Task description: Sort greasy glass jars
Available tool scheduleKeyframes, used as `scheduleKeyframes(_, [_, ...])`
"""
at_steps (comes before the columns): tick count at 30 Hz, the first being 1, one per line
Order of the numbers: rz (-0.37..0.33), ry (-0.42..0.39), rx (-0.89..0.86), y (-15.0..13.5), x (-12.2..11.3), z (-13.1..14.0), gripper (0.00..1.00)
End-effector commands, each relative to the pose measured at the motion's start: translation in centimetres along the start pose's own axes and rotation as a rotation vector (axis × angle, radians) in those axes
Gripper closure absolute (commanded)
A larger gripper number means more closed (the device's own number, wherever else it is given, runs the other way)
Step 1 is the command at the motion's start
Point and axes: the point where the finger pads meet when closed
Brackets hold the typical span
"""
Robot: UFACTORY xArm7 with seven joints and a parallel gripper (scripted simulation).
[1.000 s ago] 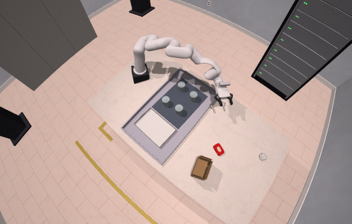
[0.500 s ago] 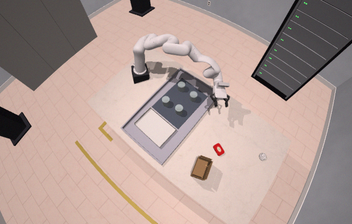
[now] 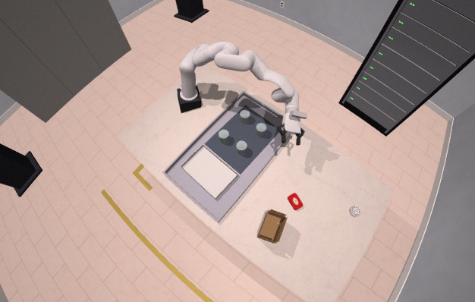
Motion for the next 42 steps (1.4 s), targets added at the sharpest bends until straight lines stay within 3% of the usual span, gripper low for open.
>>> scheduleKeyframes(1, [0.033,-0.06,-0.029,2.0,-0.1,-0.6,0.0])
scheduleKeyframes(19, [0.091,-0.265,-0.139,7.7,-1.1,-0.4,0.0])
scheduleKeyframes(42, [0.076,-0.515,-0.275,13.7,-4.2,0.7,0.0])
Point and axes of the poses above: the point where the finger pads meet when closed, its own x axis out along the fingers, its own y axis across the jaws, z = x × y, and after that the axes turned 9 degrees about x, right-handed
